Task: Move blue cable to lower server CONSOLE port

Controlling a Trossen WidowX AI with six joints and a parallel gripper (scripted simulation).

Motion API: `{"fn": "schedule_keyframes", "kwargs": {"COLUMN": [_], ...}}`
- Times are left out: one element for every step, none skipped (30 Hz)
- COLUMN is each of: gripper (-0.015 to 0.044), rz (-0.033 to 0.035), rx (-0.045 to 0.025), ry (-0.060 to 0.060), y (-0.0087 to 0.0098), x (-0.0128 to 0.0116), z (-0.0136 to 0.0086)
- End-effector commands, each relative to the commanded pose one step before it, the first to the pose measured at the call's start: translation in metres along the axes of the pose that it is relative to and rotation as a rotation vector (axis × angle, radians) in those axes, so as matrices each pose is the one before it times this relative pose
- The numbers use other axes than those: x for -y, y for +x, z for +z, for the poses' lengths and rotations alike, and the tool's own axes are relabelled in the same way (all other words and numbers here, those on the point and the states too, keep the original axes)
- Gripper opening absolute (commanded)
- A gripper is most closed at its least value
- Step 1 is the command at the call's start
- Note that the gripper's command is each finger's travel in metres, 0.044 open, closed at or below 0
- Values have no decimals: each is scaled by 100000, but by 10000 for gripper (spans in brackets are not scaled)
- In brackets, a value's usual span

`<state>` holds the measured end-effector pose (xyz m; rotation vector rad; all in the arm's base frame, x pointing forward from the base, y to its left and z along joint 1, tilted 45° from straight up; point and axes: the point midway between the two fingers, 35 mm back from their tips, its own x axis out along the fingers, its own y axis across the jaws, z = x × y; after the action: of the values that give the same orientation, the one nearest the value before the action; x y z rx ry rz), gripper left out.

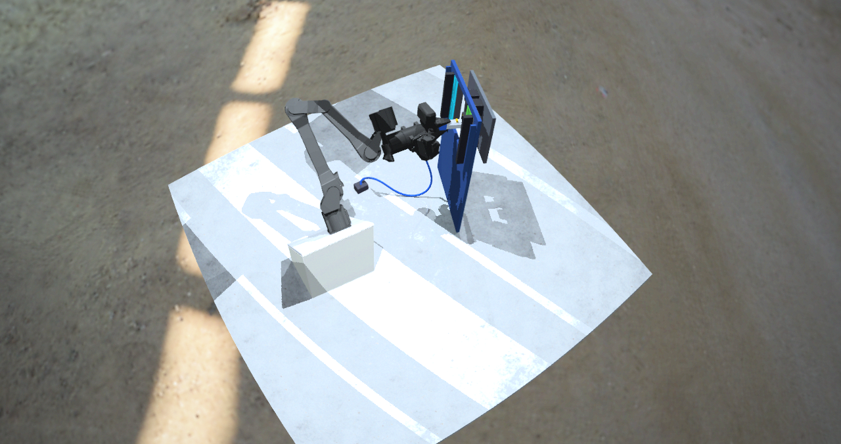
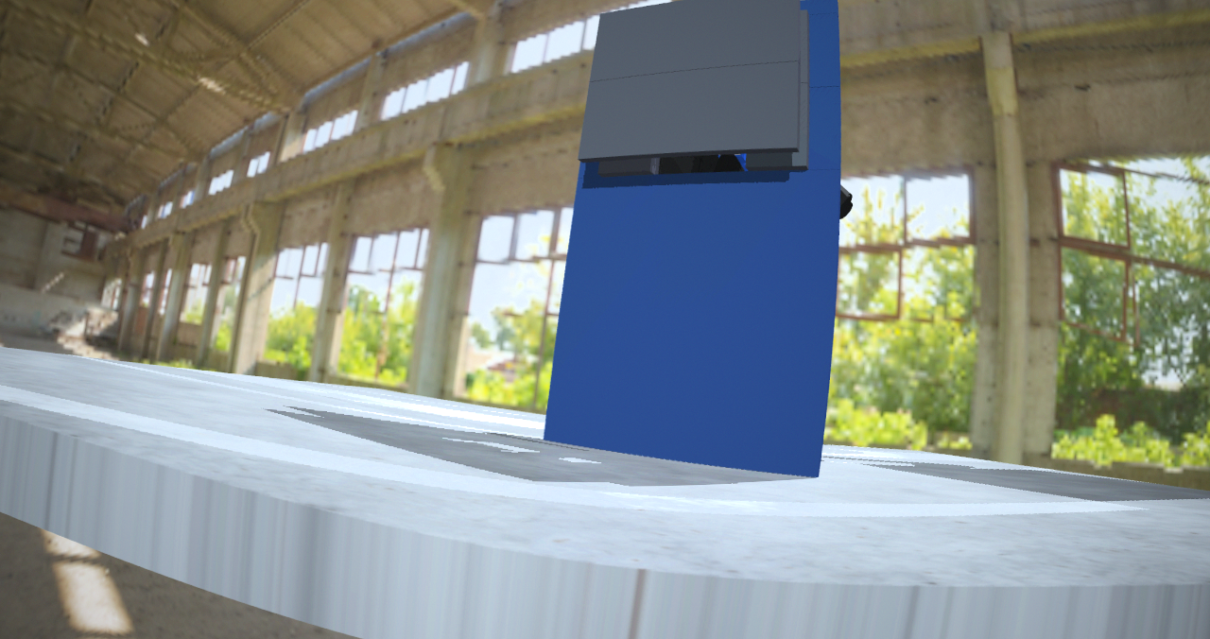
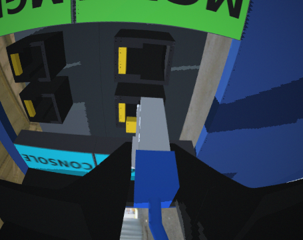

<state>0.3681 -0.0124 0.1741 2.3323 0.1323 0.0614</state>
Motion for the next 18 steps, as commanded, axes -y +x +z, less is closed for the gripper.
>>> {"fn": "schedule_keyframes", "kwargs": {"gripper": [0, 0, 0, 0, 0, 0, 0, 0, 0, 0, 0, 0, 0, 0, 0, 0, 0, 0], "rz": [983, 0, 0, 0, 0, 0, 0, 0, 0, 0, 0, 0, 2, 6, 8, 13, 14, 12], "rx": [122, 0, 0, 0, 0, 0, 0, 0, 0, 0, 0, 0, -1, -2, -3, -5, -5, -4], "ry": [317, 0, 0, 0, 0, 0, 0, 0, 0, 0, 0, 0, 0, -1, -1, -1, -1, -1], "y": [5, 0, 0, 0, 0, 0, 0, 0, 0, 0, 0, 0, 3, 9, 12, 18, 20, 17], "x": [-245, 0, 0, 0, 0, 0, 0, 0, 0, 0, 0, 0, -1, -2, -3, -4, -4, -4], "z": [-132, 0, 0, 0, 0, 0, 0, 0, 0, 0, 0, 0, -9, -26, -34, -53, -58, -49]}}
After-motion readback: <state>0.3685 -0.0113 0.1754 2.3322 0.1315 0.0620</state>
